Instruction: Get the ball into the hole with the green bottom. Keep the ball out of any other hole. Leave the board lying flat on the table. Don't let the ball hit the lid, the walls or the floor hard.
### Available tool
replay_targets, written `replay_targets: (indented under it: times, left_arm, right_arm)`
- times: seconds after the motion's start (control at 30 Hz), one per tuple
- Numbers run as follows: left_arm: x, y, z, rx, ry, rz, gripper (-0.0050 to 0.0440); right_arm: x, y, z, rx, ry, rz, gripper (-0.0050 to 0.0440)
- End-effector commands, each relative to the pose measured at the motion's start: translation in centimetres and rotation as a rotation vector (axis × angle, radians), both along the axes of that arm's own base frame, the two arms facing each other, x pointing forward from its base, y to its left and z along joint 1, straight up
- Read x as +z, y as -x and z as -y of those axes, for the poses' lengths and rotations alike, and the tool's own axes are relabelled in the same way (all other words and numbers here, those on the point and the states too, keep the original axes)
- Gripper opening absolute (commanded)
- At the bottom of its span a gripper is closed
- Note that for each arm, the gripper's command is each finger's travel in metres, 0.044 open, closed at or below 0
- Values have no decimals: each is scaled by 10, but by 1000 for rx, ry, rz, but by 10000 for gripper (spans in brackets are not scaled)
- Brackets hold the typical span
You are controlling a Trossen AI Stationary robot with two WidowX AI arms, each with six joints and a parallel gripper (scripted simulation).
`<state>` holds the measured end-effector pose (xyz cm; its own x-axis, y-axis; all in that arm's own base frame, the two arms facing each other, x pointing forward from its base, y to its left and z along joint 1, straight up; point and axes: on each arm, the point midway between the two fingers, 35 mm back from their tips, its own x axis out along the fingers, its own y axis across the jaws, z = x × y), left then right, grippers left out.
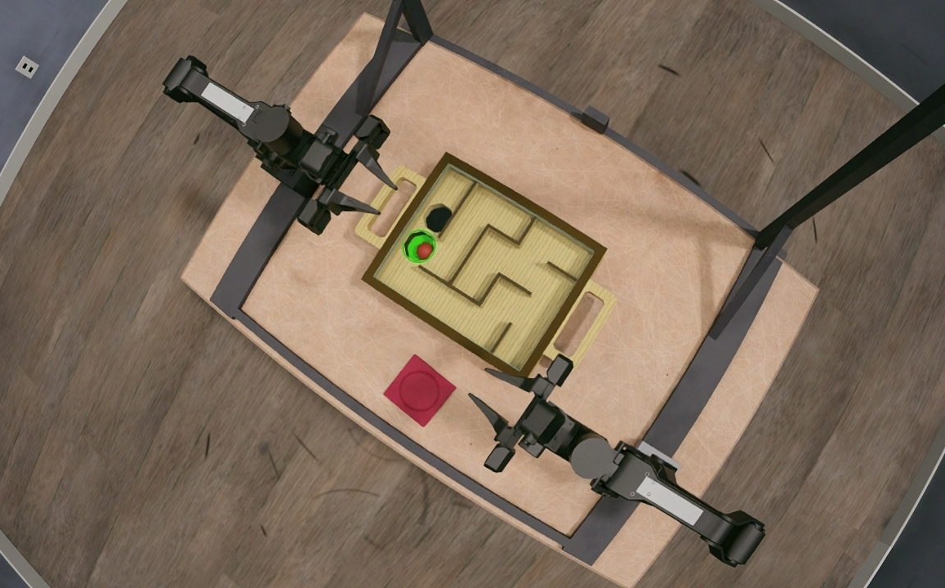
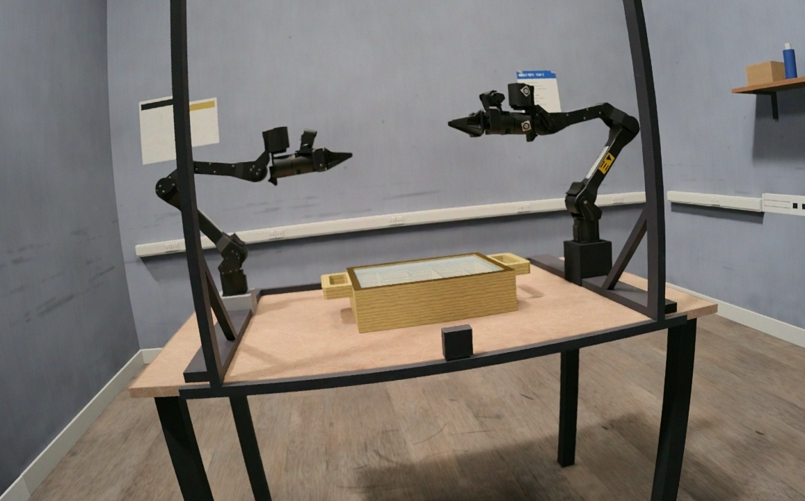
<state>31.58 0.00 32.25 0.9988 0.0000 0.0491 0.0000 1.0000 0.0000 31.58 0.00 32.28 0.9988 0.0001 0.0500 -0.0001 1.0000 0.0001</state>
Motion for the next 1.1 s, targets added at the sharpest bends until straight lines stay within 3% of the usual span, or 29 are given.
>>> replay_targets:
  times: [0.0, 1.07]
  left_arm:
    - [10, 1, 0, 1, -5, 21, 186]
    - [12, 1, 0, 1, -5, 24, 186]
  right_arm:
    - [18, 4, -1, 1, 2, 43, 186]
    - [18, 4, -1, 1, 2, 43, 186]
